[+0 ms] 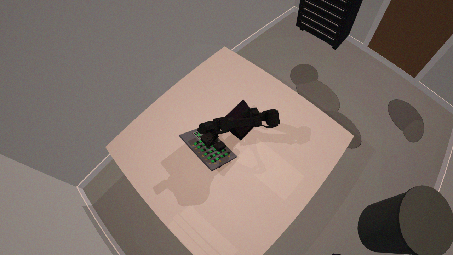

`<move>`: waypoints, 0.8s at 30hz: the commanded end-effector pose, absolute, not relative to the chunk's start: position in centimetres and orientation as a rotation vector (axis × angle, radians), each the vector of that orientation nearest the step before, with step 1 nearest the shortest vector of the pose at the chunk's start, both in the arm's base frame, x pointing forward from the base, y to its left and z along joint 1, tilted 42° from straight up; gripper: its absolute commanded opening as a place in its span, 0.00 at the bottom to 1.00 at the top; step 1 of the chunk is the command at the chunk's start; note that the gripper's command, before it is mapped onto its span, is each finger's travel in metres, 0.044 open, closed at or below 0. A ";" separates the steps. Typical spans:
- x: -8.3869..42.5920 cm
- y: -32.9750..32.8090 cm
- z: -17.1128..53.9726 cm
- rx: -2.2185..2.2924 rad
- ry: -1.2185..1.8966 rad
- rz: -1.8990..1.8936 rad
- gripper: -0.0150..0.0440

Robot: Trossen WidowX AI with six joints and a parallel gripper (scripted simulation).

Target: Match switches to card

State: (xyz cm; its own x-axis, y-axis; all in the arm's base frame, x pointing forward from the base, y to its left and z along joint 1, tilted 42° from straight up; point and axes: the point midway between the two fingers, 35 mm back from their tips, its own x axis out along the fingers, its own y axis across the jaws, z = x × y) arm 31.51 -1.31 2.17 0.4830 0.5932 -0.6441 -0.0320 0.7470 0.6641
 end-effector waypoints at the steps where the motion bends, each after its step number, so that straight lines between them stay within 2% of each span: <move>1: 31.5 -1.3 2.0 0.640 1.010 0.407 0.25; 24: 31.7 -1.1 1.9 0.640 1.009 0.407 0.25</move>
State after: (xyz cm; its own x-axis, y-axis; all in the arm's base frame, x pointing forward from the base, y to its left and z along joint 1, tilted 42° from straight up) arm 31.68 -1.16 2.00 0.4842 0.5932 -0.6432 -0.0317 0.7465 0.6646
